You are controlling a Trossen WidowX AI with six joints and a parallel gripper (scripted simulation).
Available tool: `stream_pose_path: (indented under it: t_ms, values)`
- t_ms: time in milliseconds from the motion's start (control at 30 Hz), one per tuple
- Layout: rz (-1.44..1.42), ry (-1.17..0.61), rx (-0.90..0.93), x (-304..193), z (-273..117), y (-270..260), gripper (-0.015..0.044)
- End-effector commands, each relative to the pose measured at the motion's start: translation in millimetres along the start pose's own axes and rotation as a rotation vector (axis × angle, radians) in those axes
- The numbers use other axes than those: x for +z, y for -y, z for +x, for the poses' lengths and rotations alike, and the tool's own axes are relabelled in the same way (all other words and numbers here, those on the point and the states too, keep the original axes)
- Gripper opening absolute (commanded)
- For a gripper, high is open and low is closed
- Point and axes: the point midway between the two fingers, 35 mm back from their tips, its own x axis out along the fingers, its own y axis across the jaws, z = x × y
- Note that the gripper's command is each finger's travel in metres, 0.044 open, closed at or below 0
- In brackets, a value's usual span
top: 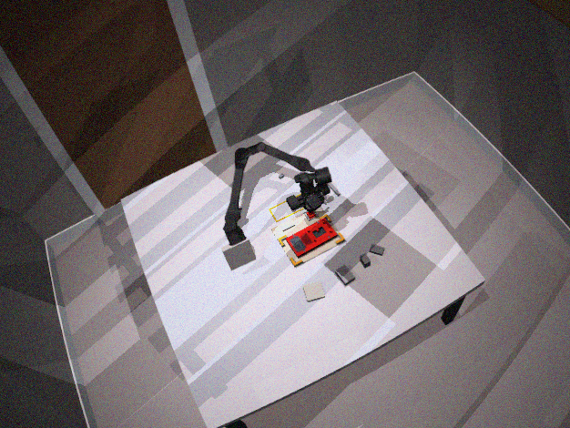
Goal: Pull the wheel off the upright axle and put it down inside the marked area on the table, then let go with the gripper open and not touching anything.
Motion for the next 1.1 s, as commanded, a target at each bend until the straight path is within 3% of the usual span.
stream_pose_path:
  t_ms: [0,800,1067]
  values:
    - [-0.004,0.003,0.003,0,-3,0,0.0000]
    - [0.004,0.000,0.003,0,-35,2,0.0000]
    - [0.003,0.002,0.002,-28,-37,15,0.0000]
